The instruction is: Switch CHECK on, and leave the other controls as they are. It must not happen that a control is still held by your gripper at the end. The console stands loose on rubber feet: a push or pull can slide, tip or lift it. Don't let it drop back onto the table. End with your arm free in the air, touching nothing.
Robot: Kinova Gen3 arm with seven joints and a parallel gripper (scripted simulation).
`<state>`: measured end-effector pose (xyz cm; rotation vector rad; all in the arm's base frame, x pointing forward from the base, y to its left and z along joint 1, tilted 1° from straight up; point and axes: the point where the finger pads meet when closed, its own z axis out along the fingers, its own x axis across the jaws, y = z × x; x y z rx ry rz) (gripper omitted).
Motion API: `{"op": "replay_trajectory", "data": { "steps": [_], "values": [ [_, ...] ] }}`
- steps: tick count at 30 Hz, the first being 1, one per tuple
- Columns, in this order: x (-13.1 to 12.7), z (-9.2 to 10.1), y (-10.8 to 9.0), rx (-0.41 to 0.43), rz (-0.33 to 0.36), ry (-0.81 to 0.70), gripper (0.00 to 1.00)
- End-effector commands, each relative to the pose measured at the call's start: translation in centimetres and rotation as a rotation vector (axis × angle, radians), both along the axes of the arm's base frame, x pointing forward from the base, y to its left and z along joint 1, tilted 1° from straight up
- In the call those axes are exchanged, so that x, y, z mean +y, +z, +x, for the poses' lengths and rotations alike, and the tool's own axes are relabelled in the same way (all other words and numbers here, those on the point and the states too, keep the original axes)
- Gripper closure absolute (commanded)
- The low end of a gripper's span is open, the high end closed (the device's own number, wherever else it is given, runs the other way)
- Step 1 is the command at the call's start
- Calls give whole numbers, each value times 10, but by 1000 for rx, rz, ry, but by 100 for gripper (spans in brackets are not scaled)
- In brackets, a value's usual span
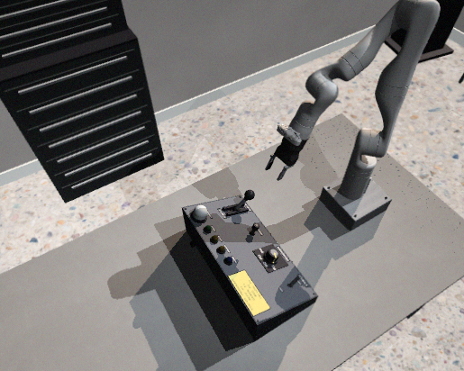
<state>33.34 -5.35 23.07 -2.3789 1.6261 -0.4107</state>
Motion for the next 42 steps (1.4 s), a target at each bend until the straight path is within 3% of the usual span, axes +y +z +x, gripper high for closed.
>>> {"op": "replay_trajectory", "data": {
  "steps": [1, 12, 25, 32, 40, 42],
  "values": [
    [-3, -1, 1, 1, -3, -7, 0],
    [-3, 0, 2, -1, -3, -8, 0],
    [13, 15, 6, -17, -9, -43, 0],
    [43, 32, 7, -33, -24, -61, 0],
    [96, 51, 5, -58, -16, -106, 0],
    [96, 51, 5, -58, -16, -106, 0]
  ]
}}
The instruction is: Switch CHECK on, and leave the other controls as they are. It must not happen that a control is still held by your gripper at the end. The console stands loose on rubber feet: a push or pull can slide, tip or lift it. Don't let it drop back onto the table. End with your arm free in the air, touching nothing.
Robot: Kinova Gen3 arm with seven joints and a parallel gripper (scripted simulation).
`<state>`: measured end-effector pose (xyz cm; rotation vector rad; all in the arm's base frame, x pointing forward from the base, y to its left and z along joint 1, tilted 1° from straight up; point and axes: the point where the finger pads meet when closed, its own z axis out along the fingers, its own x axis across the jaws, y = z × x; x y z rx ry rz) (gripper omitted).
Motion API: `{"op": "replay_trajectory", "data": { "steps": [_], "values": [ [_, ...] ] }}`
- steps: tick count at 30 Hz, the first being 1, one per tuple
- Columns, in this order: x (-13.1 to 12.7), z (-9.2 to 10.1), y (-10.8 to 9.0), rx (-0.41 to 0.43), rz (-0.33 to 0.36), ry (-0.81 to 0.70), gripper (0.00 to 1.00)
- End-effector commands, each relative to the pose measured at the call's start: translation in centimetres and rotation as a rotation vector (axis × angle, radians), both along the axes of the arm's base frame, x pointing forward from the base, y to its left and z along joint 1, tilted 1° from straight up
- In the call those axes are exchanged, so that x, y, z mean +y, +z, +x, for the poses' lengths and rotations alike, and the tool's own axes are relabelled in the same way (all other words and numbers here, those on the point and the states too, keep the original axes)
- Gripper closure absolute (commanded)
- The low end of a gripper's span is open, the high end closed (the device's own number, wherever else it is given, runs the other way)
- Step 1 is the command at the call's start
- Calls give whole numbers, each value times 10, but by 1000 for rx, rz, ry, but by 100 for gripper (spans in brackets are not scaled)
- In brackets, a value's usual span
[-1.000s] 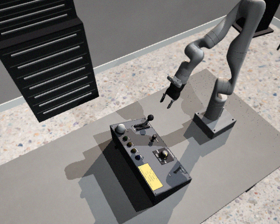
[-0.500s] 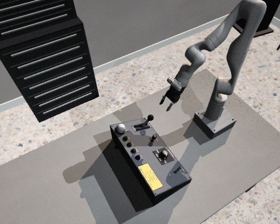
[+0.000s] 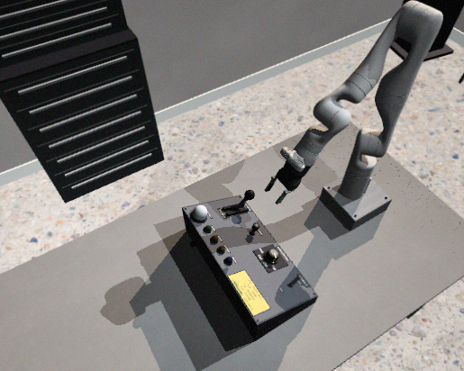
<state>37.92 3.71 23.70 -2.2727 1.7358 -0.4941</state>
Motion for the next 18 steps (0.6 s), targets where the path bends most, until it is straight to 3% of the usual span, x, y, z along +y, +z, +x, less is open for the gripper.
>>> {"op": "replay_trajectory", "data": {
  "steps": [1, 8, 15, 18],
  "values": [
    [14, 7, -2, -9, -8, -4, 0],
    [78, 12, -12, -27, 22, -30, 0],
    [140, 4, -28, -28, 68, -55, 0],
    [149, 2, -31, -26, 78, -61, 0]
  ]
}}
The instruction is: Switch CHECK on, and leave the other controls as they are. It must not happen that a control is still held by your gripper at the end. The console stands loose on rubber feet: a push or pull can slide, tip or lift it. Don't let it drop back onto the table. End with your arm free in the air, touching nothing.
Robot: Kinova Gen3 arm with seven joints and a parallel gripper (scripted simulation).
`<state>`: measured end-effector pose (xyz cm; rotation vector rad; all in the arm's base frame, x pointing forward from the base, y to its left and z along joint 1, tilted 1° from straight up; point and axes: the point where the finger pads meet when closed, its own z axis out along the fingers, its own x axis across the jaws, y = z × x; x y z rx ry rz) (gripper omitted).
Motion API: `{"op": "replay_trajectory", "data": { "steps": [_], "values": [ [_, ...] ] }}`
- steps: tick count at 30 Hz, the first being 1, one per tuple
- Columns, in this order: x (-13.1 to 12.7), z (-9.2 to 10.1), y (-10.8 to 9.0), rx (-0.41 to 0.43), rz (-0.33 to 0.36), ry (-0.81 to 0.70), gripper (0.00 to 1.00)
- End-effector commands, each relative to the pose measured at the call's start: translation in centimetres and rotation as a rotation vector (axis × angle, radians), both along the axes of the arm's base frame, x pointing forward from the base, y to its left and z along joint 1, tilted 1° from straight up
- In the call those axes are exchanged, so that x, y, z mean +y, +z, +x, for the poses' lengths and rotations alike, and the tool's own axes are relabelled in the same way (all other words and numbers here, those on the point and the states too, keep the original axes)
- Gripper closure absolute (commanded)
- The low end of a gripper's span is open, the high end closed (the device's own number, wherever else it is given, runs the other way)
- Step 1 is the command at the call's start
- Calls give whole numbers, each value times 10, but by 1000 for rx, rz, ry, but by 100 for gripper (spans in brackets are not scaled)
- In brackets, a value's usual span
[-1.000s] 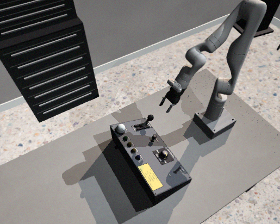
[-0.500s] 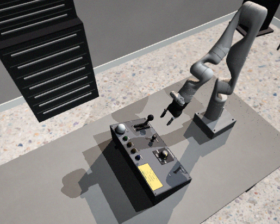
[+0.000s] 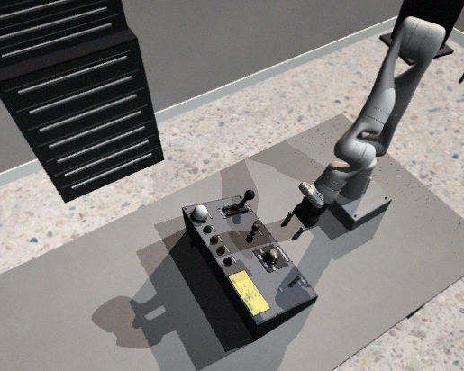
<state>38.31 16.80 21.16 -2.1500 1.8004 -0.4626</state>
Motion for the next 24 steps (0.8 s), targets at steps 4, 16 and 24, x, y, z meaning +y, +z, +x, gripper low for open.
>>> {"op": "replay_trajectory", "data": {
  "steps": [4, 16, 24],
  "values": [
    [46, -10, -14, 2, 24, 8, 0],
    [90, -29, -31, 15, 58, 7, 0],
    [97, -34, -35, 19, 63, 6, 0]
  ]
}}
